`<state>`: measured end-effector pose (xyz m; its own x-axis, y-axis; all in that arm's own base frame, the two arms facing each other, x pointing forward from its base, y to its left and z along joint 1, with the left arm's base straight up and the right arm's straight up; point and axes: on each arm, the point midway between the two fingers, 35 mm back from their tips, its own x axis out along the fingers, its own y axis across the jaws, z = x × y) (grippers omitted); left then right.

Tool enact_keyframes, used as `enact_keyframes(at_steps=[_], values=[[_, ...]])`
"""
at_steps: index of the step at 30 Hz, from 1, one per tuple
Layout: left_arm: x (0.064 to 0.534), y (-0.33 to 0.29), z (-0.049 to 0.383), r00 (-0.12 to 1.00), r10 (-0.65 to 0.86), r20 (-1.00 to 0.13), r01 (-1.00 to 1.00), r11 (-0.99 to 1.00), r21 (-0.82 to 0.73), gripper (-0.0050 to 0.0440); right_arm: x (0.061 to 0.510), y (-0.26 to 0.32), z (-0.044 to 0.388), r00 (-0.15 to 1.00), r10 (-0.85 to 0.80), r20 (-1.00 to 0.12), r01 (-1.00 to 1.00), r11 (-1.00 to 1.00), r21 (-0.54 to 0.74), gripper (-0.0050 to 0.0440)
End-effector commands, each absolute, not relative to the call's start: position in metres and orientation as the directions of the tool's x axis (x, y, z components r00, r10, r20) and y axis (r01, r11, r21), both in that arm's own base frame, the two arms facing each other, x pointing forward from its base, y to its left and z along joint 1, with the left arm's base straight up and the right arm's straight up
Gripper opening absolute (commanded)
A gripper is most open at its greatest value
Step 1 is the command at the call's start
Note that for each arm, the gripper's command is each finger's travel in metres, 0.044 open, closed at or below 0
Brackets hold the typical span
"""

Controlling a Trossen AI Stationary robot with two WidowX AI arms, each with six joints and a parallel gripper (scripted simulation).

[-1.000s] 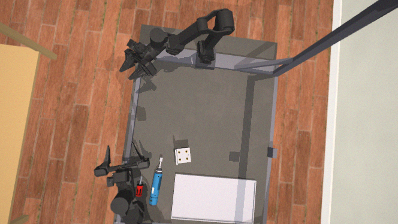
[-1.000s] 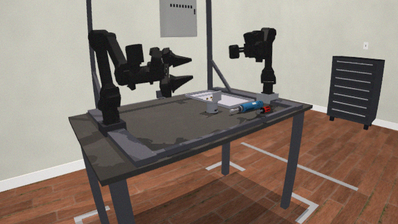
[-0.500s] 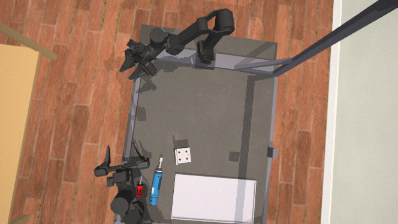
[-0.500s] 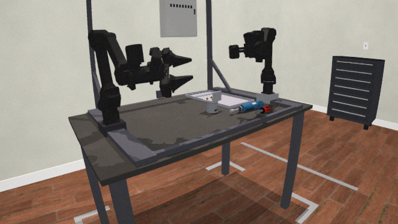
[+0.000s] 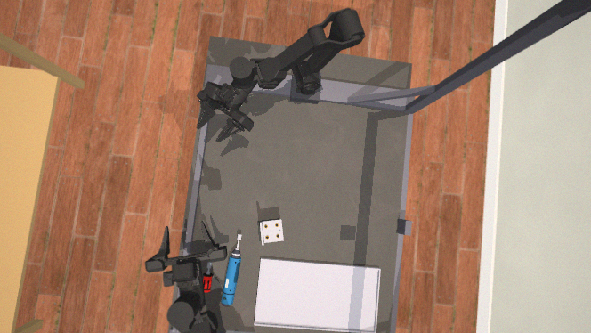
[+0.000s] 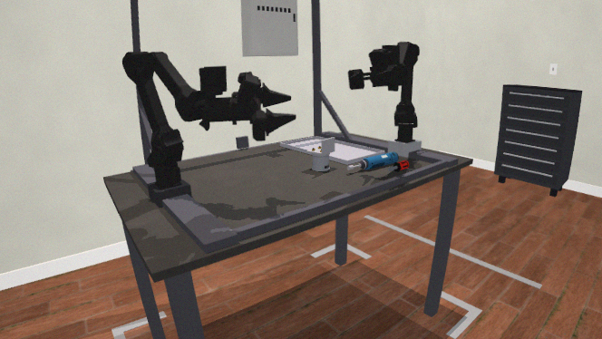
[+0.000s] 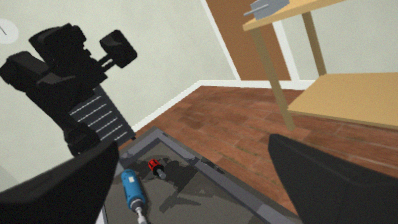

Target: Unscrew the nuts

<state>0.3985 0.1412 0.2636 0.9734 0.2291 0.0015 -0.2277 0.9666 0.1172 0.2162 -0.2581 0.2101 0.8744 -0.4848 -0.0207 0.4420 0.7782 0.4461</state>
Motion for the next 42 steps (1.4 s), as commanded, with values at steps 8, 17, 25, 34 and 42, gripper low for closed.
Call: enact_keyframes(at_steps=[8, 17, 25, 34, 42], values=[[0.379, 0.129, 0.276, 0.968, 0.232, -0.096, -0.220, 0.968, 0.120, 0.0400, 0.273, -0.196, 0.211, 0.919, -0.359, -0.164, 0.392, 0.881, 0.265, 0.0400], [0.362, 0.118, 0.268, 0.947, 0.230, -0.224, -0.210, 0.972, 0.110, 0.0400, 0.317, -0.149, 0.195, 0.913, -0.260, -0.315, 0.321, 0.934, 0.160, 0.0400], [0.339, 0.104, 0.257, 0.901, 0.220, -0.374, -0.201, 0.976, 0.090, 0.0400, 0.364, -0.098, 0.184, 0.873, -0.168, -0.457, 0.217, 0.975, 0.056, 0.0400], [0.315, 0.088, 0.243, 0.827, 0.201, -0.526, -0.193, 0.979, 0.070, 0.0400, 0.390, -0.069, 0.178, 0.836, -0.124, -0.535, 0.148, 0.989, 0.003, 0.0400], [0.289, 0.071, 0.223, 0.698, 0.166, -0.696, -0.186, 0.981, 0.048, 0.0400, 0.396, -0.063, 0.177, 0.827, -0.116, -0.550, 0.135, 0.991, -0.005, 0.0400]])
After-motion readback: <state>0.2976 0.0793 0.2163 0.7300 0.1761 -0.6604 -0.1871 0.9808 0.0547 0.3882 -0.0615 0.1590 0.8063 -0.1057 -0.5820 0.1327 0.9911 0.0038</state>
